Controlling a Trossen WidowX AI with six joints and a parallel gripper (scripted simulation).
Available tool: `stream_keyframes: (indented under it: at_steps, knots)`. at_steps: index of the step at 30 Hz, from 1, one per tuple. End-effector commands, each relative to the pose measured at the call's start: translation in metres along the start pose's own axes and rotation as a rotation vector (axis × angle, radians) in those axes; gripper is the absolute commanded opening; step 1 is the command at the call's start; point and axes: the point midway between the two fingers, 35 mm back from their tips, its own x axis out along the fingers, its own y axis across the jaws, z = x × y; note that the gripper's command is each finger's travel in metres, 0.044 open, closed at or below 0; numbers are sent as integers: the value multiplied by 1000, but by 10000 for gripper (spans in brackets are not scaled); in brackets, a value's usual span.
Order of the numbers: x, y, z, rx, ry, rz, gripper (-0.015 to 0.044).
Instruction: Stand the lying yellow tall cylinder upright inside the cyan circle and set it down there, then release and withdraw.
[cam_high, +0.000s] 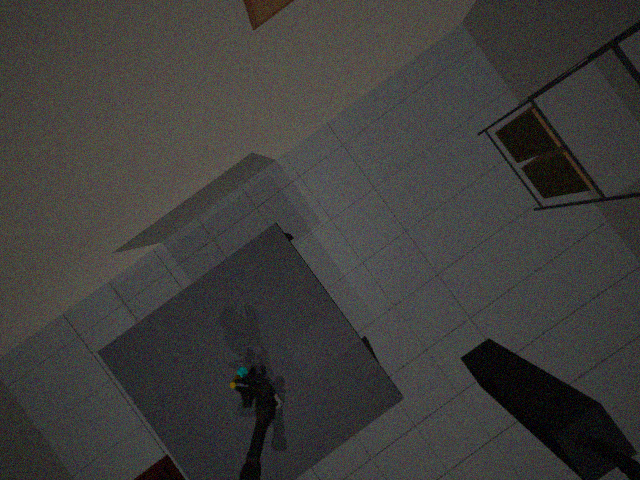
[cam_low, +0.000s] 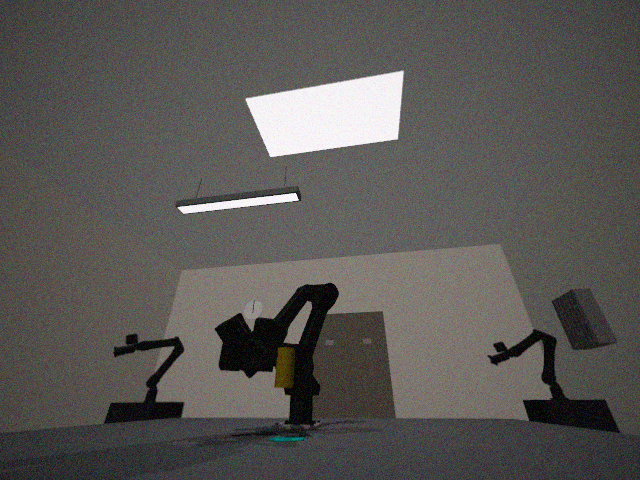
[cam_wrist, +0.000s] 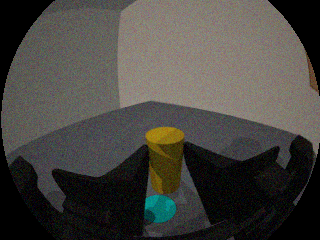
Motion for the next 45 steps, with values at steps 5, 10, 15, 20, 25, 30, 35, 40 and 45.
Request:
stream_keyframes:
  at_steps: [5, 10, 15, 20, 25, 30, 35, 40, 45]
  knots:
    - [2, 1, -19, 5, -1, 2, 105]
    - [3, 2, -30, 6, -2, 2, 105]
    - [3, 6, -40, 6, -2, 2, 105]
    - [4, 10, -49, 7, -2, 2, 105]
    - [4, 13, -54, 7, -2, 2, 105]
    - [5, 13, -59, 7, -2, 3, 105]
    - [5, 13, -66, 6, -2, 3, 105]
    - [5, 14, -73, 6, -2, 3, 105]
    - [5, 14, -75, 6, -2, 3, 105]
